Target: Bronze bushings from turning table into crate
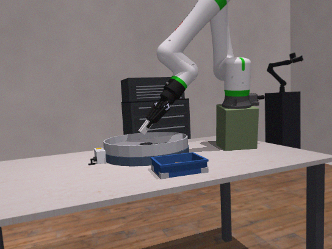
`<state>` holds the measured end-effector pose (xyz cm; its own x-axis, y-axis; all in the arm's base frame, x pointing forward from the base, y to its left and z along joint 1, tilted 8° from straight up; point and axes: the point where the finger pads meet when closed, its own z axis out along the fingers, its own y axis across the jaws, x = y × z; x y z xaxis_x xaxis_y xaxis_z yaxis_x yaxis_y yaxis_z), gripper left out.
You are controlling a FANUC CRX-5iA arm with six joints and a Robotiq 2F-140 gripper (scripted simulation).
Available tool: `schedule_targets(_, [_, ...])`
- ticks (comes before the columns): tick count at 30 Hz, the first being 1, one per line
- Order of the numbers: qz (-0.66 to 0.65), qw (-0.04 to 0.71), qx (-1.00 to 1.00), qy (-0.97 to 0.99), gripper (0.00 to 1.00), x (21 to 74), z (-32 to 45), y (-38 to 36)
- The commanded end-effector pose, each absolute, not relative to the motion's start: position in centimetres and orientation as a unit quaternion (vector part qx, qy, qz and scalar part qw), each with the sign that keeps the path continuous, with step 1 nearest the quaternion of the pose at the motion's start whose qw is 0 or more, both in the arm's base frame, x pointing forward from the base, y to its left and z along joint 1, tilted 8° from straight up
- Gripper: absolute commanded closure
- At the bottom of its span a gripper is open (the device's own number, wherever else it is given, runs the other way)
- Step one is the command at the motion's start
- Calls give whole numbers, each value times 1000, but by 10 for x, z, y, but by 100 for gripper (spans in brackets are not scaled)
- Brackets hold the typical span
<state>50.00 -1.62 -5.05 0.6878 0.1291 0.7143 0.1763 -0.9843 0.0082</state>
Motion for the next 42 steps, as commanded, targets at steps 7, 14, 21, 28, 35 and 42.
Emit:
schedule_targets(7, [-381, 63, -913, -134, 94, 440, -71, -115])
schedule_targets(14, [-370, 88, -912, -150, 94, 381, -79, -149])
schedule_targets(21, [-365, 109, -911, -157, 94, 339, -81, -163])
schedule_targets(28, [-363, 123, -910, -160, 94, 311, -82, -168])
schedule_targets(35, [-363, 130, -909, -160, 94, 298, -81, -170])
schedule_targets(42, [-363, 131, -909, -160, 94, 297, -81, -170])
